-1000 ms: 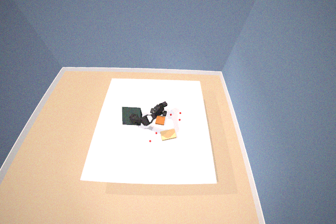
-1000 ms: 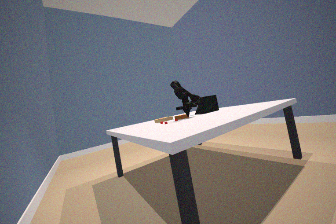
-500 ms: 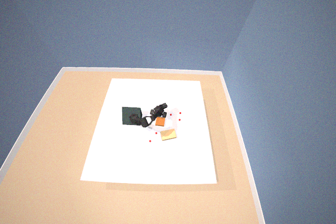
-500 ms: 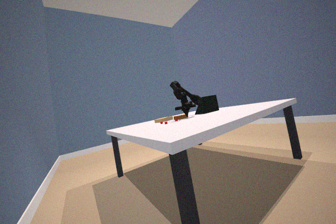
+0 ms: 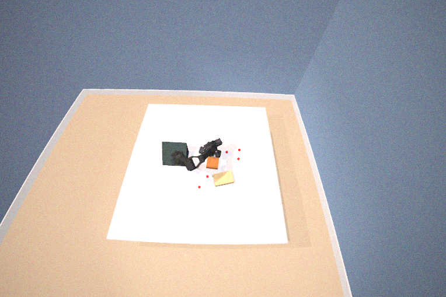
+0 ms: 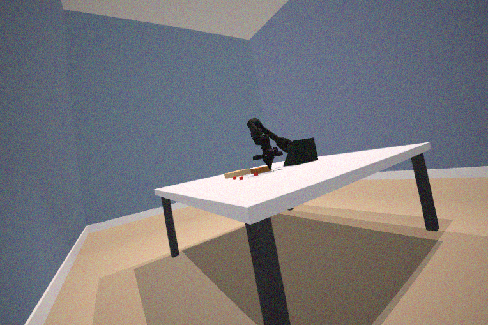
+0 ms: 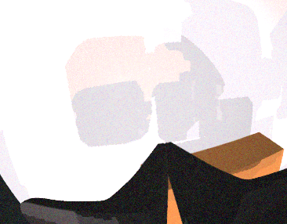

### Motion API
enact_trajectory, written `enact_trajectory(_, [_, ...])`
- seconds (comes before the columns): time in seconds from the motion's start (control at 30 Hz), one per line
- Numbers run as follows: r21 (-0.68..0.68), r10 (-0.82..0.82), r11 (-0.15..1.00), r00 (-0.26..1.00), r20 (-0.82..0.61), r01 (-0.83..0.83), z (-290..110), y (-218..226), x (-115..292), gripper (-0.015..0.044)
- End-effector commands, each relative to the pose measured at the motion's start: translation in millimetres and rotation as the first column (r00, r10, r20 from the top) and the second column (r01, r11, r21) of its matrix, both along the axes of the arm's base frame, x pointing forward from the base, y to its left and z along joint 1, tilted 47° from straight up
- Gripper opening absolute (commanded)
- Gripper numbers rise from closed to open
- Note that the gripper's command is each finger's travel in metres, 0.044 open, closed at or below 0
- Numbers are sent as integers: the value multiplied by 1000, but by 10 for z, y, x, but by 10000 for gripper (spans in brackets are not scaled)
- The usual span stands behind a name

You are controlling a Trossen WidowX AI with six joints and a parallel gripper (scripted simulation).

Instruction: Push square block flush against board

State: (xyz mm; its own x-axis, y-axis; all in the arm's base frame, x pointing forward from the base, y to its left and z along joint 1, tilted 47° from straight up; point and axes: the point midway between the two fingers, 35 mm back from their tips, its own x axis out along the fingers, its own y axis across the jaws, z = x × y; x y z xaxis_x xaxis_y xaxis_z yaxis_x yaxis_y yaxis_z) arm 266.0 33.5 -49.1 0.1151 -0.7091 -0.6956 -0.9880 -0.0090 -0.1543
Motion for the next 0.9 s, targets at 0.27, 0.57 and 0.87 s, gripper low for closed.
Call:
enact_trajectory(0.27, [-9,-8,1000,1000,-2,8,115,-153,-3,0])
enact_trajectory(0.57, [-9,-8,1000,1000,-2,8,138,-174,7,0])
enact_trajectory(0.87, [-9,-8,1000,1000,-2,8,39,-75,33,0])
